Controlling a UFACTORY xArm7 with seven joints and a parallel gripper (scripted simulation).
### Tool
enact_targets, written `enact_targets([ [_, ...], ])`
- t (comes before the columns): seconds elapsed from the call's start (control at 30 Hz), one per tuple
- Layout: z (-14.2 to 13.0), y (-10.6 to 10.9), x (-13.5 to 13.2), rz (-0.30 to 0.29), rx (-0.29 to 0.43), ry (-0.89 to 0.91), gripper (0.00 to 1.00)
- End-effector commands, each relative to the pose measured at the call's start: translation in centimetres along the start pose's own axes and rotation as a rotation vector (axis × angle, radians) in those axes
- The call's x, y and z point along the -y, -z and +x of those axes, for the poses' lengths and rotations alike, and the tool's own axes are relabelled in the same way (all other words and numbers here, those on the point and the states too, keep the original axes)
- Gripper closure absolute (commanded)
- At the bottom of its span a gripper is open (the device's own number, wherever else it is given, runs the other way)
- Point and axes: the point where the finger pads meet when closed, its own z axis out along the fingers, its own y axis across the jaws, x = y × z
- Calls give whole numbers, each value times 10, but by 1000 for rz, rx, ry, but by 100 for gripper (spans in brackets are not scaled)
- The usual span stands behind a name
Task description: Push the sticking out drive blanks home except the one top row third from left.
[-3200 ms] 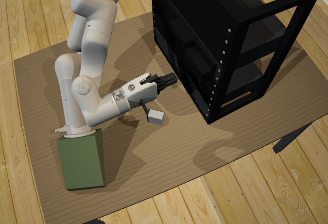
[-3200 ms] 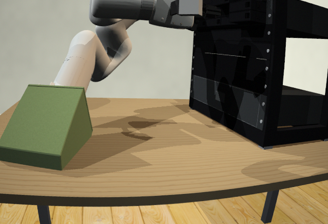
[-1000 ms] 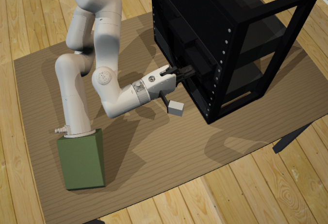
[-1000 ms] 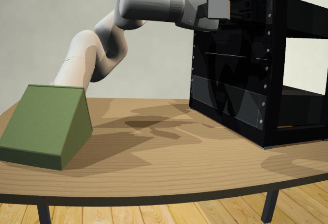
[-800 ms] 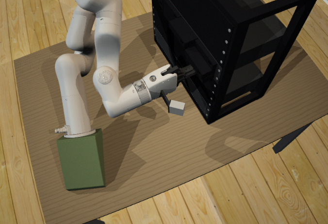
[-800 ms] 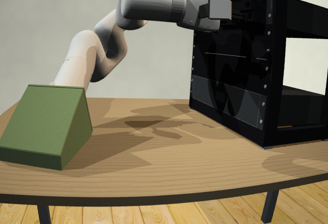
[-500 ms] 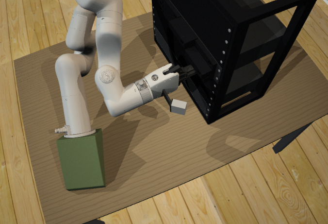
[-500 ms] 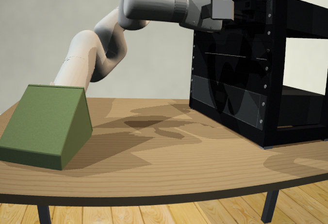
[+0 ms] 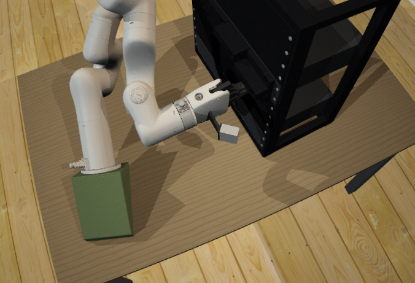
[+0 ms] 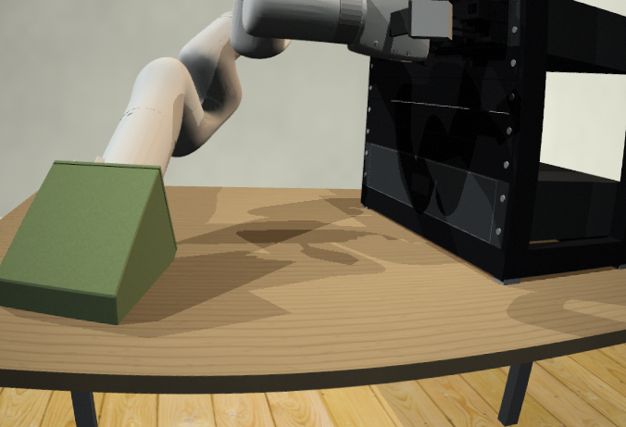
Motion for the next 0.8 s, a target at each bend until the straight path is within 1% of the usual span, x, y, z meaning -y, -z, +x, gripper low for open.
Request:
enact_targets([
  [0.0,0,-3,2,2,1,3,100],
  [0.77,0,-6,2,2,1,3,100],
])
